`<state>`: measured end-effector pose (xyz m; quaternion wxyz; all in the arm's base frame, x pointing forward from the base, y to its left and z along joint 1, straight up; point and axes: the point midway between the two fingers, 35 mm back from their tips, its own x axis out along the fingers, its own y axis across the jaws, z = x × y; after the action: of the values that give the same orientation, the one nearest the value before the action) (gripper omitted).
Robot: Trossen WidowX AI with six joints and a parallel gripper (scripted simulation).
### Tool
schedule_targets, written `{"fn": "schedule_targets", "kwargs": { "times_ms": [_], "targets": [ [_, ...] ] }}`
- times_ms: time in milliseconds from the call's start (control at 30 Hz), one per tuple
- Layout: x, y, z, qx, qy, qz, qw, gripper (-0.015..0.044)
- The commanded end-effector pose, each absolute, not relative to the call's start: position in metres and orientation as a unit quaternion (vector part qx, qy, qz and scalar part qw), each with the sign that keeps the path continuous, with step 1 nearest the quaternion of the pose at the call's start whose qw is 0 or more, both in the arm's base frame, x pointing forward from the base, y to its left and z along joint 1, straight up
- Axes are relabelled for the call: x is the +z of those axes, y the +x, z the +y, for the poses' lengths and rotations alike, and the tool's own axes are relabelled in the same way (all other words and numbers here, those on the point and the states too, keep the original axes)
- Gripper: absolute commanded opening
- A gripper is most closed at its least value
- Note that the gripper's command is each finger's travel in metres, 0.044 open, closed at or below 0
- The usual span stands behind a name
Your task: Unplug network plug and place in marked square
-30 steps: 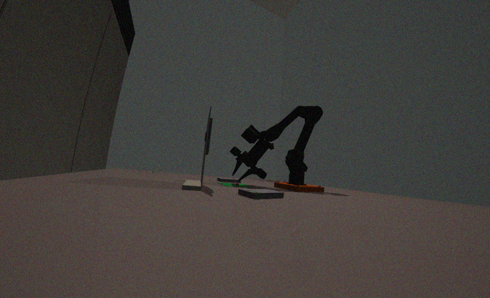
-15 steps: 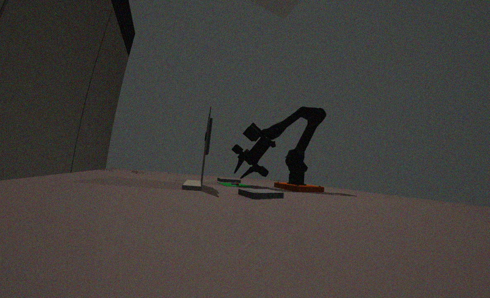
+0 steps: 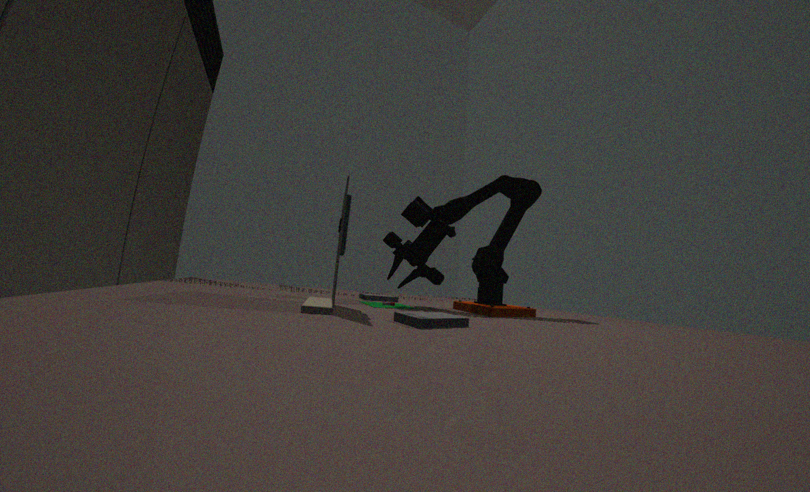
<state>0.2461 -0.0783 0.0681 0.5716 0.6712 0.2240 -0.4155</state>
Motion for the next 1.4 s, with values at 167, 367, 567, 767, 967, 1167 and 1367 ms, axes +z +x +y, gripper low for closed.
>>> {"fn": "schedule_targets", "kwargs": {
  "times_ms": [167, 367, 567, 767, 967, 1167, 1367],
  "targets": [
    [0.084, 0.247, -0.079, -0.413, 0.672, 0.221, 0.573, 0.0156],
    [0.092, 0.247, -0.078, -0.413, 0.672, 0.221, 0.573, 0.0156],
    [0.101, 0.246, -0.078, -0.413, 0.672, 0.221, 0.573, 0.0156],
    [0.110, 0.245, -0.078, -0.413, 0.672, 0.221, 0.573, 0.0156],
    [0.119, 0.244, -0.077, -0.413, 0.672, 0.222, 0.573, 0.0156],
    [0.128, 0.242, -0.077, -0.413, 0.672, 0.222, 0.573, 0.0156],
    [0.137, 0.239, -0.076, -0.413, 0.672, 0.222, 0.573, 0.0156]
  ]
}}
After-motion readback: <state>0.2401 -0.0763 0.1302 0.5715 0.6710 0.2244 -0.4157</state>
